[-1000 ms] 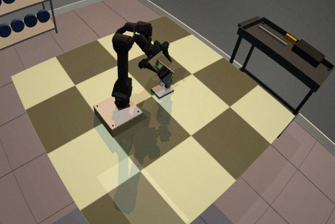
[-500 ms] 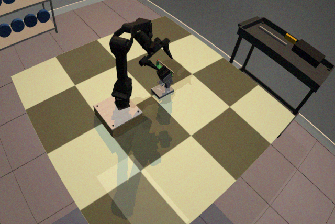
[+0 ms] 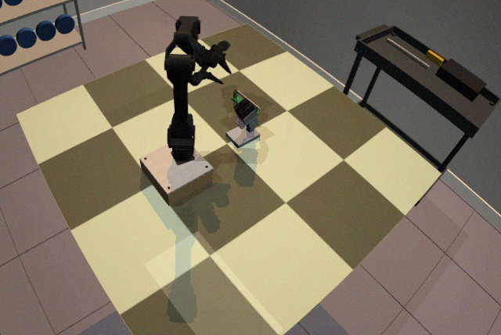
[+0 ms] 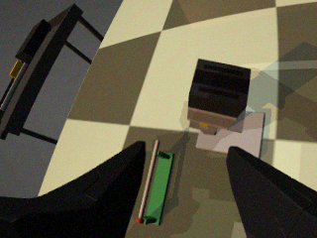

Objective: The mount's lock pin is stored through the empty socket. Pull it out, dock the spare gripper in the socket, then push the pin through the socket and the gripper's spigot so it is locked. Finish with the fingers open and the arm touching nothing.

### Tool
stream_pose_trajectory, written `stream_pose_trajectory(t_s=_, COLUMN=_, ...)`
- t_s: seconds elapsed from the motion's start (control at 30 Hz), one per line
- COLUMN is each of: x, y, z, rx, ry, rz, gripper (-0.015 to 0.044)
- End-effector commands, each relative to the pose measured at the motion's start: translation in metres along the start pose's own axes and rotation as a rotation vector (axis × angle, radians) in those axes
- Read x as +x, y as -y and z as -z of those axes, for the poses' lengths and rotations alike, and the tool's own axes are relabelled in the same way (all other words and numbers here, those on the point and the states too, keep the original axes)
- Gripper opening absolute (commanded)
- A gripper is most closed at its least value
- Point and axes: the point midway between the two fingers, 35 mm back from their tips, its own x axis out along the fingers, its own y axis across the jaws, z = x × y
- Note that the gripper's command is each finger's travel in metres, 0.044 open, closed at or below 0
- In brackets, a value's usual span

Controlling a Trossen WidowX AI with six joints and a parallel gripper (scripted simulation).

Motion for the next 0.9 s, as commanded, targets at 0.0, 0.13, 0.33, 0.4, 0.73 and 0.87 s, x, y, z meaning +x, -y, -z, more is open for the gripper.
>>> stream_pose_trajectory(t_s=0.0, x=-0.027, y=0.003, z=0.021, rx=-0.001, ry=-0.095, rz=-0.034, gripper=0.0180)
stream_pose_trajectory(t_s=0.13, x=-0.027, y=0.003, z=0.021, rx=-0.001, ry=-0.095, rz=-0.034, gripper=0.0180)
stream_pose_trajectory(t_s=0.33, x=-0.019, y=-0.007, z=0.031, rx=-0.376, ry=-0.115, rz=0.033, gripper=0.0180)
stream_pose_trajectory(t_s=0.4, x=-0.014, y=-0.011, z=0.036, rx=-0.543, ry=-0.136, rz=0.059, gripper=0.0180)
stream_pose_trajectory(t_s=0.73, x=0.018, y=-0.039, z=0.056, rx=-1.343, ry=-0.326, rz=0.112, gripper=0.0180)
stream_pose_trajectory(t_s=0.87, x=0.032, y=-0.050, z=0.063, rx=-1.611, ry=-0.425, rz=0.085, gripper=0.0180)
